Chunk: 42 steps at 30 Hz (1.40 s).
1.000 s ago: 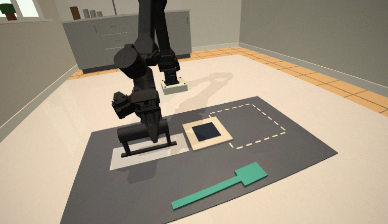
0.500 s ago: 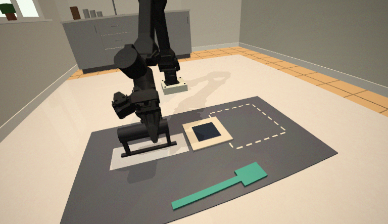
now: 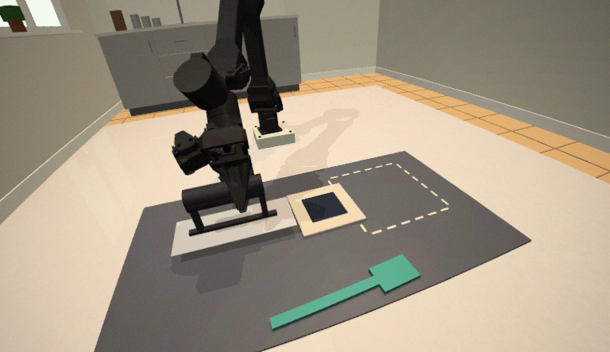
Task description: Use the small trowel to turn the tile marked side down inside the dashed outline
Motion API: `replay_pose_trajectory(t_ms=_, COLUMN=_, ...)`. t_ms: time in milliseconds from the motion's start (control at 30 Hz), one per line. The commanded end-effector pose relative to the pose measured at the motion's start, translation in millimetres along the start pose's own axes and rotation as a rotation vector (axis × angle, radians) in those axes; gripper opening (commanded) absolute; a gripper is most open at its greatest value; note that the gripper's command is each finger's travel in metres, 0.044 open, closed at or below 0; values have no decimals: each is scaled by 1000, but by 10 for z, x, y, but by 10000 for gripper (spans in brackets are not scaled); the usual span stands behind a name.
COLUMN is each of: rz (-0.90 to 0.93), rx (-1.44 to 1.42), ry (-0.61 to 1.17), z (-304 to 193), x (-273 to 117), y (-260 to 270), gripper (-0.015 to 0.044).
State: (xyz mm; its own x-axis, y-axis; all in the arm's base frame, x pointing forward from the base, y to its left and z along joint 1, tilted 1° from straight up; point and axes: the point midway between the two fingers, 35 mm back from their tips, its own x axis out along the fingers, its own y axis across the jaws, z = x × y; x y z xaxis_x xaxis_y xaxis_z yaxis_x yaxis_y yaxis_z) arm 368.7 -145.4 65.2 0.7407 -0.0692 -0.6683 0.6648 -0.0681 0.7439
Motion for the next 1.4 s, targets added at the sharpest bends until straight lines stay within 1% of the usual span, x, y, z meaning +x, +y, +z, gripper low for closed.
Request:
replay_pose_trajectory(t_ms=0, rz=35, rx=-10, ry=-9, z=13, x=-188, y=271, gripper=0)
replay_pose_trajectory(t_ms=167, rz=35, rx=-14, ry=-10, z=9, x=-218, y=292, gripper=0)
replay_pose_trajectory(t_ms=367, rz=35, rx=-103, ry=-56, z=-26, x=-210, y=148, gripper=0)
replay_pose_trajectory(t_ms=700, rz=35, rx=-106, ry=-57, z=-27, x=-209, y=141, gripper=0)
replay_pose_trajectory(t_ms=1367, rz=34, rx=-106, ry=-57, z=-15, x=-34, y=-113, gripper=0)
